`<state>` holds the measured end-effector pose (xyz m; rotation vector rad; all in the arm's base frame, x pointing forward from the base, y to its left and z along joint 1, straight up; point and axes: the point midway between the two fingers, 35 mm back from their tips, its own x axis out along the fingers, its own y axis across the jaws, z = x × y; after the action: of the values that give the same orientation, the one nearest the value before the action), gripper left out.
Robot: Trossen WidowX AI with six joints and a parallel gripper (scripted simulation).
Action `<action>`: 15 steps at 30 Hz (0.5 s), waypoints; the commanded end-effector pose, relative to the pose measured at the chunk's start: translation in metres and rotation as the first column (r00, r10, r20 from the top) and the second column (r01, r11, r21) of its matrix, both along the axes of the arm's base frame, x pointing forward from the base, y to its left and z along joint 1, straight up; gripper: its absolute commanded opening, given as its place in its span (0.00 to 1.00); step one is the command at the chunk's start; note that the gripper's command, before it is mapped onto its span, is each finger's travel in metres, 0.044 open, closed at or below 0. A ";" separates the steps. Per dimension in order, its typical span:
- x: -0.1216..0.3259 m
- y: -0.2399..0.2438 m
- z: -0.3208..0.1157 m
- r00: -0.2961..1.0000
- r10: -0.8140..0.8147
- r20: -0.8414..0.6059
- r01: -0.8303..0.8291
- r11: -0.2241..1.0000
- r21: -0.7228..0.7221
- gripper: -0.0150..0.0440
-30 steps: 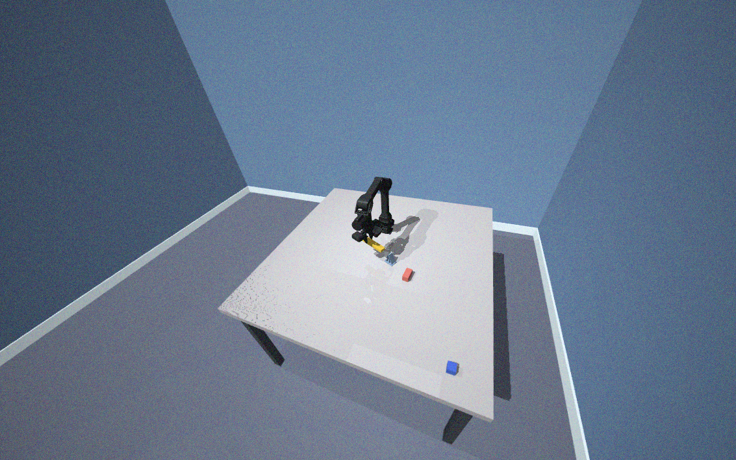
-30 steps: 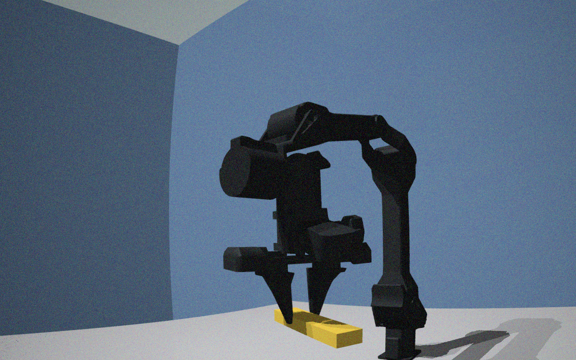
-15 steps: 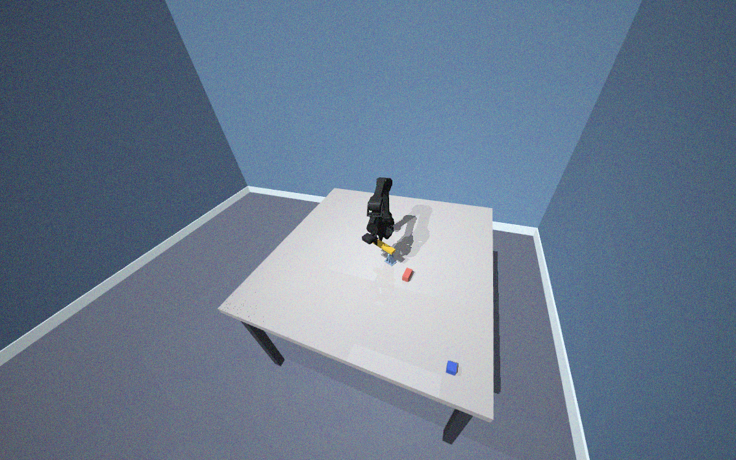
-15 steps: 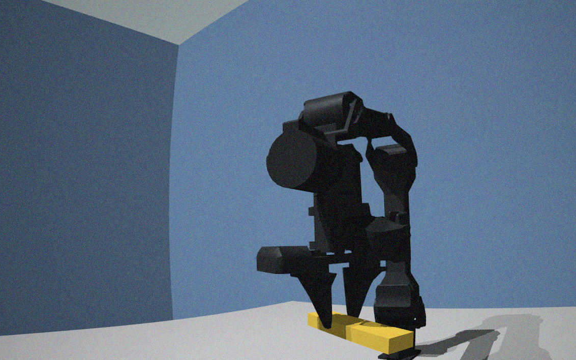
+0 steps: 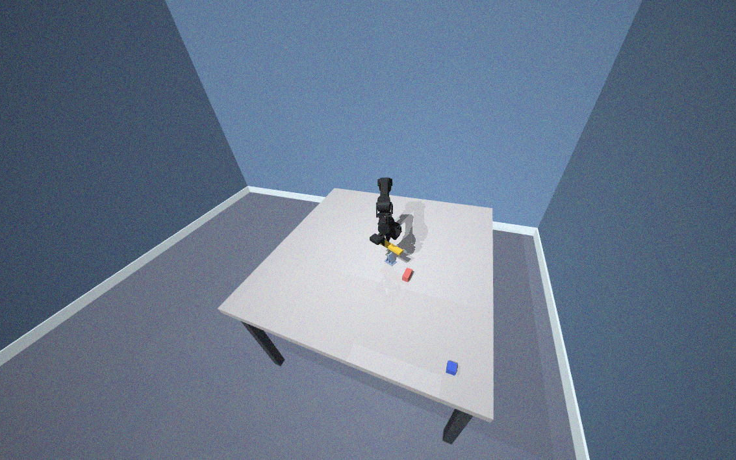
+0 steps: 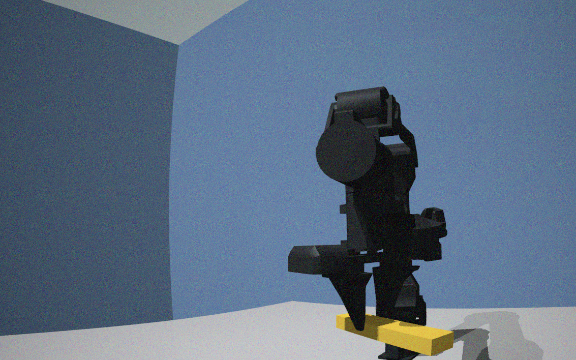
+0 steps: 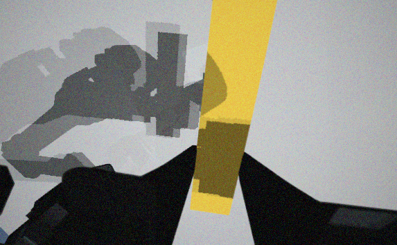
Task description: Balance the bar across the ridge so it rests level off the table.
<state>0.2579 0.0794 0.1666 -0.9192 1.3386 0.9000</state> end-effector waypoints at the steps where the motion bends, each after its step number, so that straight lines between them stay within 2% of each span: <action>1: 0.000 0.001 -0.005 1.000 -0.006 -0.003 0.006 1.000 0.002 0.25; 15: 0.001 0.002 -0.028 1.000 -0.006 -0.003 0.006 1.000 0.002 0.25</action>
<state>0.2595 0.0811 0.1436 -0.9180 1.3379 0.8986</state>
